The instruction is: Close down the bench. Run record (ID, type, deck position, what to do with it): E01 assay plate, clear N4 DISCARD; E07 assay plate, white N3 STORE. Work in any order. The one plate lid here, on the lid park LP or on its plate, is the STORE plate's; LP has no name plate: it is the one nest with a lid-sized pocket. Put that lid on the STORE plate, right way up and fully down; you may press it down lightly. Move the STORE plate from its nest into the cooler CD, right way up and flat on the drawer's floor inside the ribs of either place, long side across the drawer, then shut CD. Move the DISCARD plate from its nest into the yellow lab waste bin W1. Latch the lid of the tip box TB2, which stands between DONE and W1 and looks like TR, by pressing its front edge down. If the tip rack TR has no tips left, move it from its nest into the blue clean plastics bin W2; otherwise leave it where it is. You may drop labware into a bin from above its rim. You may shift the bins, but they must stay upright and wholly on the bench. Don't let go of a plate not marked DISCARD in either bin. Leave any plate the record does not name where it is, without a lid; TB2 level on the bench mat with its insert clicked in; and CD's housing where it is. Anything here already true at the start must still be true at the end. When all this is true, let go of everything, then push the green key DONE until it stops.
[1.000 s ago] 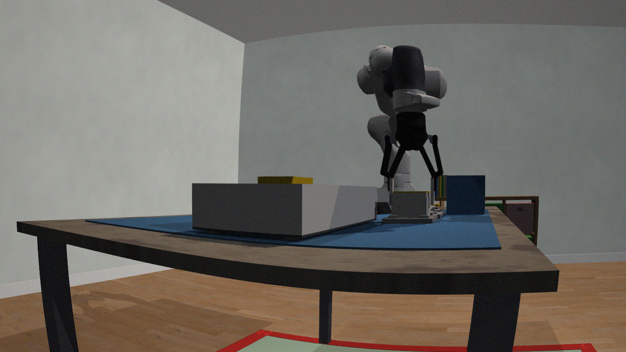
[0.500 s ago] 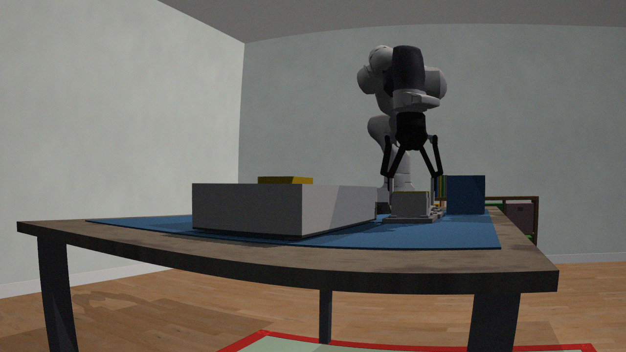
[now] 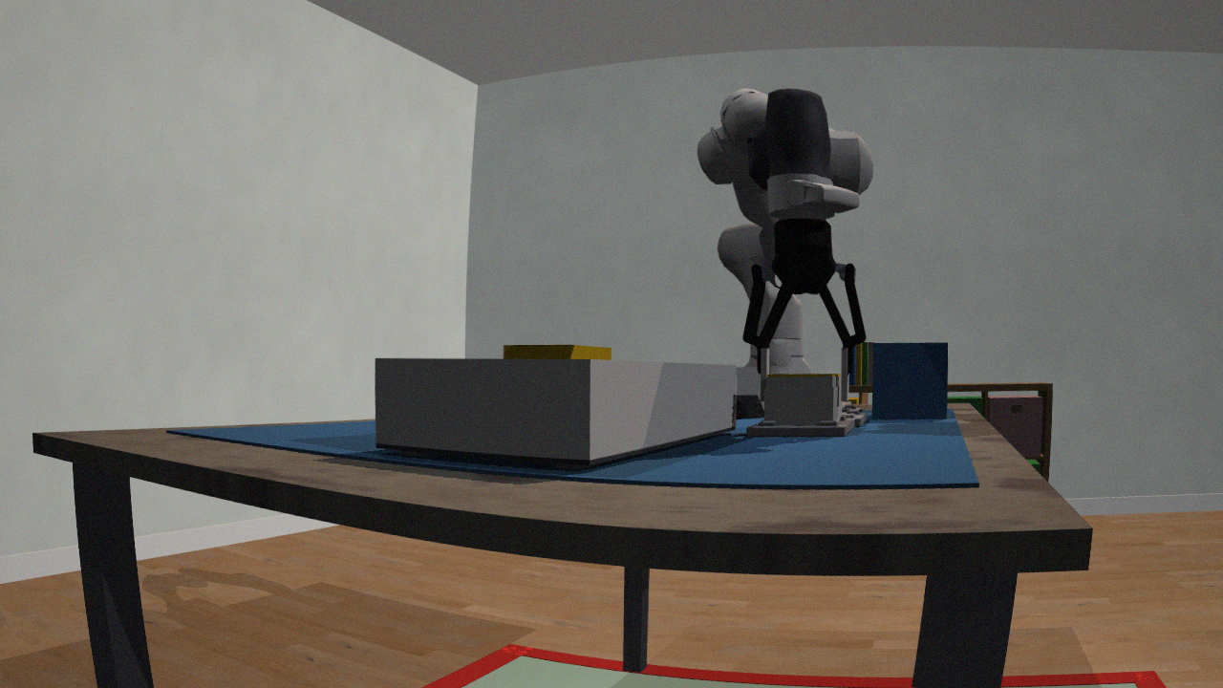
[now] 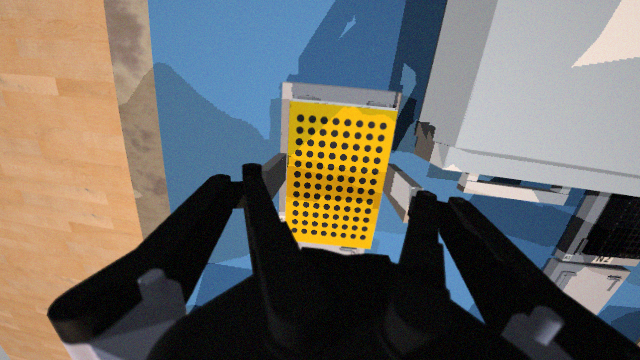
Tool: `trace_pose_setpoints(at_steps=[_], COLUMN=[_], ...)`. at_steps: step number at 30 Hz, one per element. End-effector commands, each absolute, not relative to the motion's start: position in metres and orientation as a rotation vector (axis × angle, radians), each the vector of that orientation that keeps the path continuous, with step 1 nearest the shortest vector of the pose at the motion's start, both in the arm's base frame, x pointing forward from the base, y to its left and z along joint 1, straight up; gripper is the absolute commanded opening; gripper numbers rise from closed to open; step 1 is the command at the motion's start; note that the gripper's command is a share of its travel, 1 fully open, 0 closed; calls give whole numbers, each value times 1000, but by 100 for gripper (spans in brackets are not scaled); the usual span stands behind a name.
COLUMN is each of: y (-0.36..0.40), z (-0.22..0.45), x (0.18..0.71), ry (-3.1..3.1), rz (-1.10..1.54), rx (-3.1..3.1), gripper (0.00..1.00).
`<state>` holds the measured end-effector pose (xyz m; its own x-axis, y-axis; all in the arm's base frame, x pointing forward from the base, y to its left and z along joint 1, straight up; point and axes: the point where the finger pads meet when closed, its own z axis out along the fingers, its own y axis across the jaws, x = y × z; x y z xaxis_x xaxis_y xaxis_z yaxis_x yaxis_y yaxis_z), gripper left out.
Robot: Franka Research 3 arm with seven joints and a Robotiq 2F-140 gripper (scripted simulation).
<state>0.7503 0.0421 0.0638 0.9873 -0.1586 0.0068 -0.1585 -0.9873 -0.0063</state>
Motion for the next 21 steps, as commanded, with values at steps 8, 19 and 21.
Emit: trace_pose_setpoints(at_steps=[8, 19, 21], y=[43, 43, 43], z=[62, 62, 62], x=[750, 750, 750], ry=[251, 251, 251], rz=[-12, -12, -12], rx=[-3128, -3128, -3128], gripper=[0, 0, 0])
